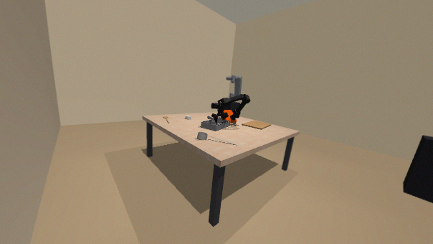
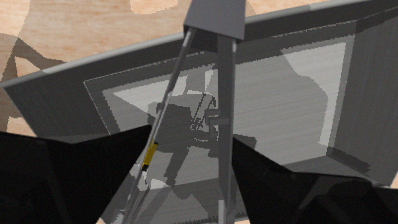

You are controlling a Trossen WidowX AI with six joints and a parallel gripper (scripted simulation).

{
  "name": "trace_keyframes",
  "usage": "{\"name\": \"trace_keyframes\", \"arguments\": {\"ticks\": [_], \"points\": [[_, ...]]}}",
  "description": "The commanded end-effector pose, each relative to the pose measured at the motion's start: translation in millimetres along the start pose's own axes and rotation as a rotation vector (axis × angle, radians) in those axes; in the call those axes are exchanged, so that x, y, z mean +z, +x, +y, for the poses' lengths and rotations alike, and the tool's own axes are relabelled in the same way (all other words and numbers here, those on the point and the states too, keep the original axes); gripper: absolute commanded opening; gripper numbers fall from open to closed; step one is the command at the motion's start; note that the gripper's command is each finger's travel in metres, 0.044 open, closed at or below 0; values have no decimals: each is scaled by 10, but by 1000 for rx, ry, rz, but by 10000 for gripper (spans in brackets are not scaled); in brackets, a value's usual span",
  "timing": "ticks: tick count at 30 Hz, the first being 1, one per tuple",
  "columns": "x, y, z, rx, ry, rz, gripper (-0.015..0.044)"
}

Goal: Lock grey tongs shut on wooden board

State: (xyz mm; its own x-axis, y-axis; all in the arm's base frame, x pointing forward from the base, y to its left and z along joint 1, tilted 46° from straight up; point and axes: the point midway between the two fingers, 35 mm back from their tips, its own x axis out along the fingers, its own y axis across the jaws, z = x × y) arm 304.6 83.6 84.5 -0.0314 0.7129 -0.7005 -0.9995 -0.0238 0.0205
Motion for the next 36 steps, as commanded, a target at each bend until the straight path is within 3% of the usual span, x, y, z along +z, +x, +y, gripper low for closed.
{"name": "trace_keyframes", "arguments": {"ticks": [1,36], "points": [[0,-4,-2,0,0,0,341],[0,-4,-2,0,0,0,108]]}}
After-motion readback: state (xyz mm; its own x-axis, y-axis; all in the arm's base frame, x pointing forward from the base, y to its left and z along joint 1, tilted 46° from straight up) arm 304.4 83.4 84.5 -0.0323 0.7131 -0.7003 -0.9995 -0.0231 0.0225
